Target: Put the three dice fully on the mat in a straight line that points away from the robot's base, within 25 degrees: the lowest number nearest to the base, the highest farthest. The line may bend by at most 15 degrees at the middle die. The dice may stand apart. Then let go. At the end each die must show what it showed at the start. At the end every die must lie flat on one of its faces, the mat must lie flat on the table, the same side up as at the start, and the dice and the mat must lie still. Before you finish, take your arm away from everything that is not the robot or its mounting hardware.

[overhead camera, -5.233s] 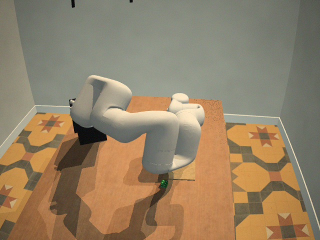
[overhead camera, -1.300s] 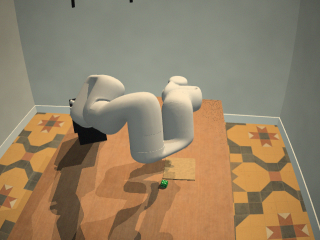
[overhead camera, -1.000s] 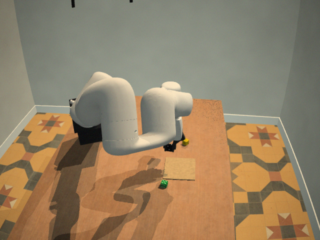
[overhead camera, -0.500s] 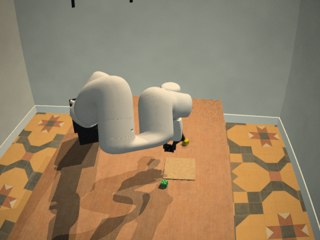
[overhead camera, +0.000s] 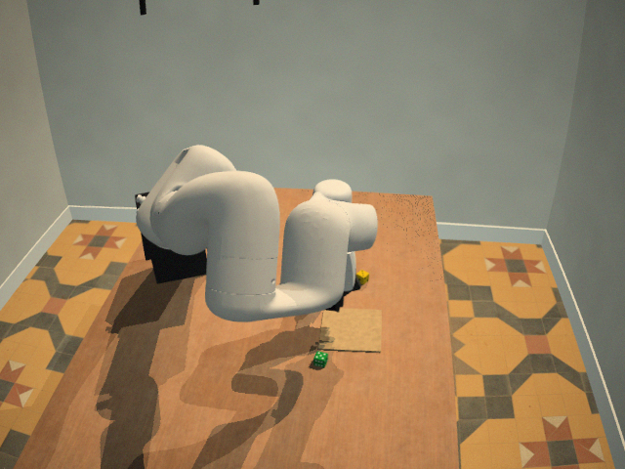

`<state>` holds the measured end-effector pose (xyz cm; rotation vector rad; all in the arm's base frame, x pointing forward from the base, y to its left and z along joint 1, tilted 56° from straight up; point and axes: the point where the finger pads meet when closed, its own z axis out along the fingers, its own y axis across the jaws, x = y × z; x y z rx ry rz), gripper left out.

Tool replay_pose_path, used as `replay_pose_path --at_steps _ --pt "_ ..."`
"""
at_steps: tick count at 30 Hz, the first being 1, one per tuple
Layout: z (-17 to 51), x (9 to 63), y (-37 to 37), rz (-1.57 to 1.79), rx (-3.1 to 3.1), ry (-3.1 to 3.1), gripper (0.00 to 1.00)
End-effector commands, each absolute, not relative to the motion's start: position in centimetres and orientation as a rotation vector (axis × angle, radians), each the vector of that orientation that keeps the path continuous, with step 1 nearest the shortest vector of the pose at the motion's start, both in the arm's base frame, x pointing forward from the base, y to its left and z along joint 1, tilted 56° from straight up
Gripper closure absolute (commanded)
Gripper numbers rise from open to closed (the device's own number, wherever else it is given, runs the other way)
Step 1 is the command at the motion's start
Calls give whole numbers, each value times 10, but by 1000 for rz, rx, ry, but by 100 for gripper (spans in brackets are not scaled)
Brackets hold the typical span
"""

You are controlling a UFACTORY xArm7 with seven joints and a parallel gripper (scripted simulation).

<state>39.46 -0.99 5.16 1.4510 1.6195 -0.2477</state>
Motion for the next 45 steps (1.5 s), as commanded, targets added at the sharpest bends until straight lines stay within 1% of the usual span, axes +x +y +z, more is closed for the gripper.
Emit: replay_pose_path --at_steps 1,13,45 --pt "44 402 -20 -248 1451 1616 79" --pt "25 419 -44 -248 1451 1616 79" --pt "24 420 -45 -248 1451 1616 79"
